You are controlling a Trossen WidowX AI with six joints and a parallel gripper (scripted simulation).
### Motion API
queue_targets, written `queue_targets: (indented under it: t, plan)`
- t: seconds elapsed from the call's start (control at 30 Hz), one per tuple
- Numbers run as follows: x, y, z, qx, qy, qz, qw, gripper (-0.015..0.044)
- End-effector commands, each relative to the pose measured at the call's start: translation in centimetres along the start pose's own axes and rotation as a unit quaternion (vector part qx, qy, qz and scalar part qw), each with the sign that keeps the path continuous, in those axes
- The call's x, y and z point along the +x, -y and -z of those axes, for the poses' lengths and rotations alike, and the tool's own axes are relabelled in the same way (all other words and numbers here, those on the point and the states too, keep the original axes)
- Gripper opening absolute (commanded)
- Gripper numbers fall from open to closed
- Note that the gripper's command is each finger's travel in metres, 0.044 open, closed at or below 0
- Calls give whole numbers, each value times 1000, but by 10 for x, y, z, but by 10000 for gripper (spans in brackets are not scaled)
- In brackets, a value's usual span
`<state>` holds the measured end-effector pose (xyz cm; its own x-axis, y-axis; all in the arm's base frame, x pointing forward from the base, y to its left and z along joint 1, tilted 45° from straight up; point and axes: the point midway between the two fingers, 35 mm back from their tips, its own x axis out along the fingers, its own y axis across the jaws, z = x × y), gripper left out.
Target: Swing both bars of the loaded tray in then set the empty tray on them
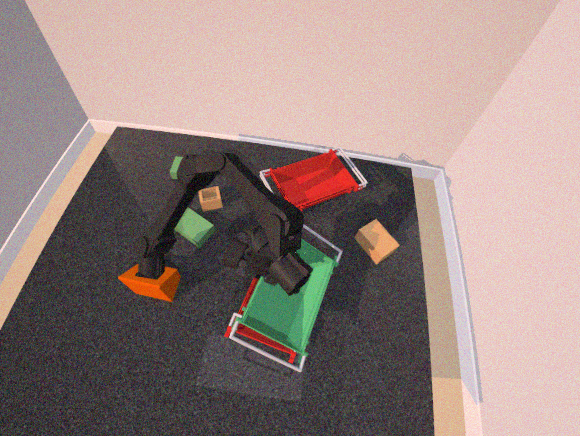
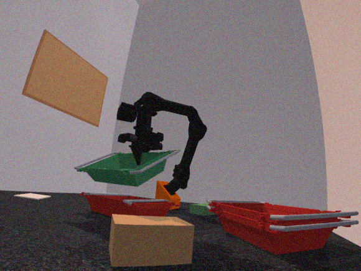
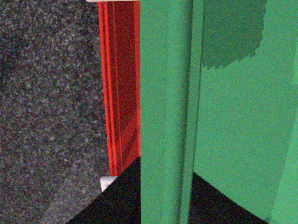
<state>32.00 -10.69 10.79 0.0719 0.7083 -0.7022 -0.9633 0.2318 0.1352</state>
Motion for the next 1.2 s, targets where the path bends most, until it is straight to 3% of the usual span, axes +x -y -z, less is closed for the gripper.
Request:
queue_targets:
  t: [0.0, 1.17]
  plan:
    - [-6, 0, 1, 0, 3, 11, 1000, 0]
    - [-6, -2, -2, 0, 3, 11, 1000, 0]
